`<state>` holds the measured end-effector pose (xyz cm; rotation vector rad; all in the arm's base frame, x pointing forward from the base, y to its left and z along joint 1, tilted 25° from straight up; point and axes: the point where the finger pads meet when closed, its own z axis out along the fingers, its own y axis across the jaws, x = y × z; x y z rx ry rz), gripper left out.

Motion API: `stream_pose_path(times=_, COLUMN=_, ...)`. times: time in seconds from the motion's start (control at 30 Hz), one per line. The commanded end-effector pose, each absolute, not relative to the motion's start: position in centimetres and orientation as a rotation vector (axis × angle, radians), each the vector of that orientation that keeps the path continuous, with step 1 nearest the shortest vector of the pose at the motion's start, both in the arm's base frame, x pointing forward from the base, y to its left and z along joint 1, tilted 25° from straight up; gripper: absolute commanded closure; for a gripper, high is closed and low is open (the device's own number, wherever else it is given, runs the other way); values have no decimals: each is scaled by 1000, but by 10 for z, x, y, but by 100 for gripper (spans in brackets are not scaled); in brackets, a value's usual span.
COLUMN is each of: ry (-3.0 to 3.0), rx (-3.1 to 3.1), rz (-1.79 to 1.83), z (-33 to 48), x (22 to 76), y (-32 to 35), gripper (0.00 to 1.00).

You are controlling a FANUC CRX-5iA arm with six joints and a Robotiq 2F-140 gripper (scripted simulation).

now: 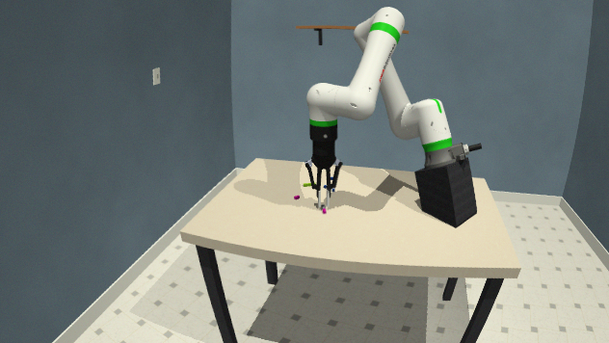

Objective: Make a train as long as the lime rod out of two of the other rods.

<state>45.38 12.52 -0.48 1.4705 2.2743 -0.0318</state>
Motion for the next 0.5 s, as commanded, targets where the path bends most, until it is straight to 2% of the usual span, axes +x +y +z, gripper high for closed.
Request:
stream_pose_path(times=0.0, ry=2274, rx=1470, rz=-32, z=5, x=450, y=128, gripper=85)
stream_pose_path(times=0.47, ry=2274, rx=1470, rz=-32, z=59, x=430, y=143, gripper=85)
